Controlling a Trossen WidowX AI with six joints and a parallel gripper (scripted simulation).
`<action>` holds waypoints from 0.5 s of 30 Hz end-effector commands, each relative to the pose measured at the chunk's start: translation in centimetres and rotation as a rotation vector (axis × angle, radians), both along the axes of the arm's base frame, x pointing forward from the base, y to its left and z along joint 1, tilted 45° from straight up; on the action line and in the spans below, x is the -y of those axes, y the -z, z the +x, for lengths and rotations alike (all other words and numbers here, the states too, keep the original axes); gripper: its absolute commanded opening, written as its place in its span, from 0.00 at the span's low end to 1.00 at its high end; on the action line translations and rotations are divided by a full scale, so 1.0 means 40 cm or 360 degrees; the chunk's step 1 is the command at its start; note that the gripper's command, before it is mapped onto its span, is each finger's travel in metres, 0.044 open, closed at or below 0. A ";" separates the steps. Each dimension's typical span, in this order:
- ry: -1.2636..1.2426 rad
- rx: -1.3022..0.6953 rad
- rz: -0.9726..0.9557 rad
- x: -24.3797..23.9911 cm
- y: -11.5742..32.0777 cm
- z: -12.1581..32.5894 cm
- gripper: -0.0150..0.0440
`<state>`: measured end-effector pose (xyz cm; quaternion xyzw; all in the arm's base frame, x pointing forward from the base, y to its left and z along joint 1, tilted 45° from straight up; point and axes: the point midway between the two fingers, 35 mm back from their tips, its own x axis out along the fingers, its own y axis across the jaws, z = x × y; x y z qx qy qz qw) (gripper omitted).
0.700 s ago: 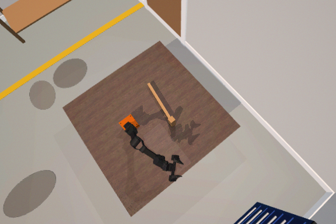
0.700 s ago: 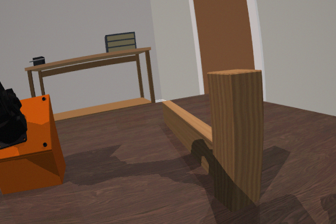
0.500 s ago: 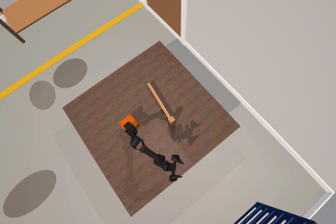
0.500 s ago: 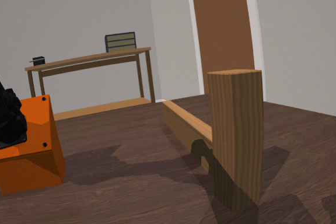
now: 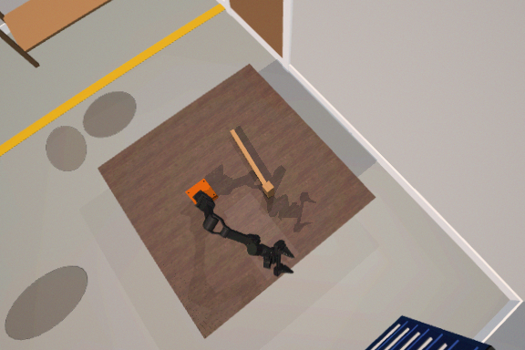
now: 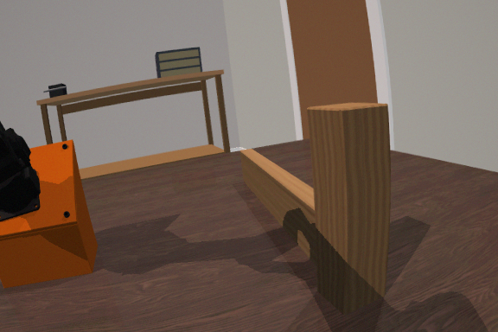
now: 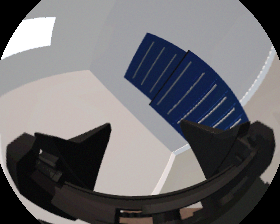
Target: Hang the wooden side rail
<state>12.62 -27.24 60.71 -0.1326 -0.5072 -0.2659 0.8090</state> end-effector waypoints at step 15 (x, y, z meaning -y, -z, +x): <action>-0.0502 0.0331 0.1039 0.164 0.273 0.163 1.00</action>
